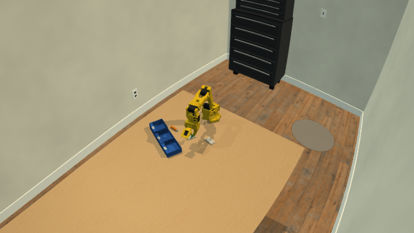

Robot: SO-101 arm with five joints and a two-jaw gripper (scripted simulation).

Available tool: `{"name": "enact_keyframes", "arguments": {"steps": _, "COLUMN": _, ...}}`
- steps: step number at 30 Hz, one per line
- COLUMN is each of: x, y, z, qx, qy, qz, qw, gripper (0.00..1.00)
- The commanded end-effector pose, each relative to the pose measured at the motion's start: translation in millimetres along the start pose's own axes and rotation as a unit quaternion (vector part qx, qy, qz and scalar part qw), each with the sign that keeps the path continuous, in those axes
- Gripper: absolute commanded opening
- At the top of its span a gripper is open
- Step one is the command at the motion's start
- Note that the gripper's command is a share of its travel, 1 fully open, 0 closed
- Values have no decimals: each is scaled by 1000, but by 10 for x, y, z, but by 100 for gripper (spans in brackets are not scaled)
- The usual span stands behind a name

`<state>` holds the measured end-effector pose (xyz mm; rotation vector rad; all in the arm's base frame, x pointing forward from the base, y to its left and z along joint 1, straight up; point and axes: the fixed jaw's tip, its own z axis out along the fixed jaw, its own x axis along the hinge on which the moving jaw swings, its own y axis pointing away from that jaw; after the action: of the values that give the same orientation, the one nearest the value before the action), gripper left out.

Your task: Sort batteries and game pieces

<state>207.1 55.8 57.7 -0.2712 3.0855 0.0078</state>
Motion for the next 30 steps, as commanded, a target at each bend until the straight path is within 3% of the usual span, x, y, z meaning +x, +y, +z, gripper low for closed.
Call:
{"name": "enact_keyframes", "arguments": {"steps": 1, "x": -109, "y": -50, "z": -95, "qx": -1, "qy": -26, "qz": 6, "qw": 1000, "gripper": 0}}
{"name": "enact_keyframes", "arguments": {"steps": 15, "x": -307, "y": -208, "z": -145, "qx": 2, "qy": -48, "qz": 25, "qw": 999, "gripper": 0}}
{"name": "enact_keyframes", "arguments": {"steps": 30, "x": -351, "y": -243, "z": -151, "qx": 3, "qy": -52, "qz": 29, "qw": 998, "gripper": 0}}
